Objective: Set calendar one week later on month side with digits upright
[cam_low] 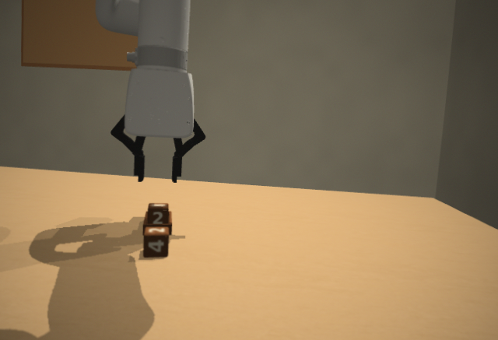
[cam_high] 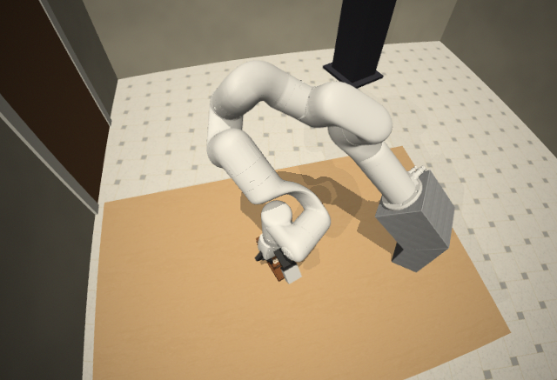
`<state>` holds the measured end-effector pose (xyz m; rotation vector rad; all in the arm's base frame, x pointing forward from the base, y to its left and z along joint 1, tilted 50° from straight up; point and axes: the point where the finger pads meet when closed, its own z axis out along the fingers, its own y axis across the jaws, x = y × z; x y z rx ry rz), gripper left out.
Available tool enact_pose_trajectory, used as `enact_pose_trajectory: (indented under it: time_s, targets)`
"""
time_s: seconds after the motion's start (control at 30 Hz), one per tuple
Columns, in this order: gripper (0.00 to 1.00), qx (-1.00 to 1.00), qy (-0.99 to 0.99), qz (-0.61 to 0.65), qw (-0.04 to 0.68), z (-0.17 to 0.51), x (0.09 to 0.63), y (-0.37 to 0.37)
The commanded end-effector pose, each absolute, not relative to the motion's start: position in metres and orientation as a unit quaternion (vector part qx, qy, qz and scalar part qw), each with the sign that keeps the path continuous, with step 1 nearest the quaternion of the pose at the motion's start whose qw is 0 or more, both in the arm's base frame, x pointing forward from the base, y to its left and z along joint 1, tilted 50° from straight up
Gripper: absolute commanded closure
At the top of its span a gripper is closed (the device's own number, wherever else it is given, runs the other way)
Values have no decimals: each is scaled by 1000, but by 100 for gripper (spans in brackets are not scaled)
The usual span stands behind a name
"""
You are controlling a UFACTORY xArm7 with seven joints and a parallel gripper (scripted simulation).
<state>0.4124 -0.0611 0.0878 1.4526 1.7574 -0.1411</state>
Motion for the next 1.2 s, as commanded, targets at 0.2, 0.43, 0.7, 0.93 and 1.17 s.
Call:
enact_pose_trajectory:
  time_s: [0.2, 0.43, 0.7, 0.93, 1.17]
  targets:
    - [51, 578, 700, -55, 416, 78, 422, -68]
    - [51, 578, 700, -55, 416, 72, 427, -73]
    - [51, 578, 700, -55, 416, 68, 430, -76]
    - [51, 578, 700, -55, 416, 67, 431, -77]
    - [51, 578, 700, -55, 416, 67, 431, -77]
